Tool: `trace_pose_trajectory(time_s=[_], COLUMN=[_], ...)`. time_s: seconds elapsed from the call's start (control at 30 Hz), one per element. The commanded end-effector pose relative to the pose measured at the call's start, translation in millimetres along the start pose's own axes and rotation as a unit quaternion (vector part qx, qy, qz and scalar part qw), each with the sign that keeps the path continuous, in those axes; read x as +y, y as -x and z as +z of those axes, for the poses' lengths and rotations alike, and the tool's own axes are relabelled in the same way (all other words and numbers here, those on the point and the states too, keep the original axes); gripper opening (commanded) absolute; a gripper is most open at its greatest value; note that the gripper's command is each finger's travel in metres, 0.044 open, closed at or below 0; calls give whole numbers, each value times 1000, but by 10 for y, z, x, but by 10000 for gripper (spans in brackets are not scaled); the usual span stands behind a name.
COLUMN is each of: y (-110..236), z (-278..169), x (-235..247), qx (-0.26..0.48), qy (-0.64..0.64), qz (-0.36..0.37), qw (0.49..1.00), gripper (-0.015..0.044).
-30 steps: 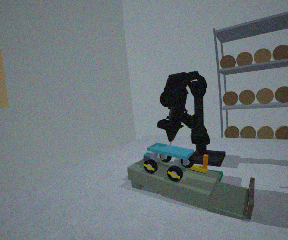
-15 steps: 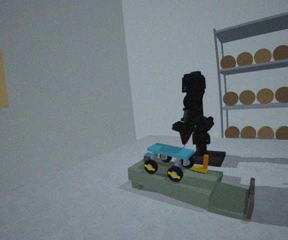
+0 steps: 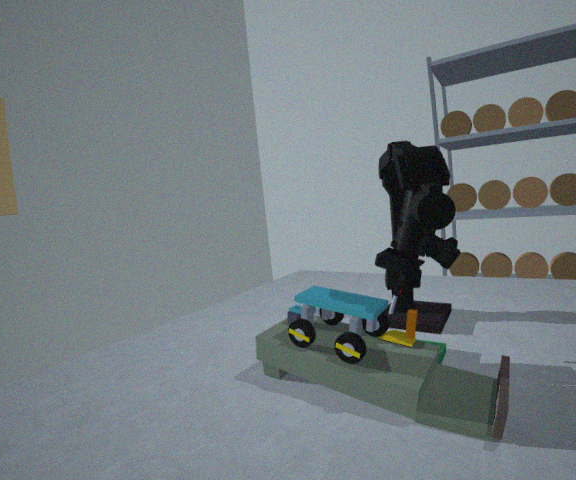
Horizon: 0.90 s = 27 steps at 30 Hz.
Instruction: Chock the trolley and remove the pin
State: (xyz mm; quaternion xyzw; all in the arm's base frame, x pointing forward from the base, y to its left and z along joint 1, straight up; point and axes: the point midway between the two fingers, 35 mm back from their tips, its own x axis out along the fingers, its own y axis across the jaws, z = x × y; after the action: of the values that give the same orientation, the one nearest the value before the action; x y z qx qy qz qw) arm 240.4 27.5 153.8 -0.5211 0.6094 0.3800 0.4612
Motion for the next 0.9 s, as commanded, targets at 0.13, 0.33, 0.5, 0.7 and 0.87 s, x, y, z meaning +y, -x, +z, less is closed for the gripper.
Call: trace_pose_trajectory(time_s=[0.13, 0.33, 0.5, 0.7, 0.87], y=[61, 59, 56, 53, 51], z=[229, 222, 211, 199, 189], x=[-8, -5, -1, 2, 3], qx=[-4, -13, -27, -42, -54], qy=[-3, 46, 121, 210, 282], qz=[-2, -5, -11, -20, -28], qw=[1000, 999, 992, 977, 957], gripper=[0, 0, 0, 0, 0])
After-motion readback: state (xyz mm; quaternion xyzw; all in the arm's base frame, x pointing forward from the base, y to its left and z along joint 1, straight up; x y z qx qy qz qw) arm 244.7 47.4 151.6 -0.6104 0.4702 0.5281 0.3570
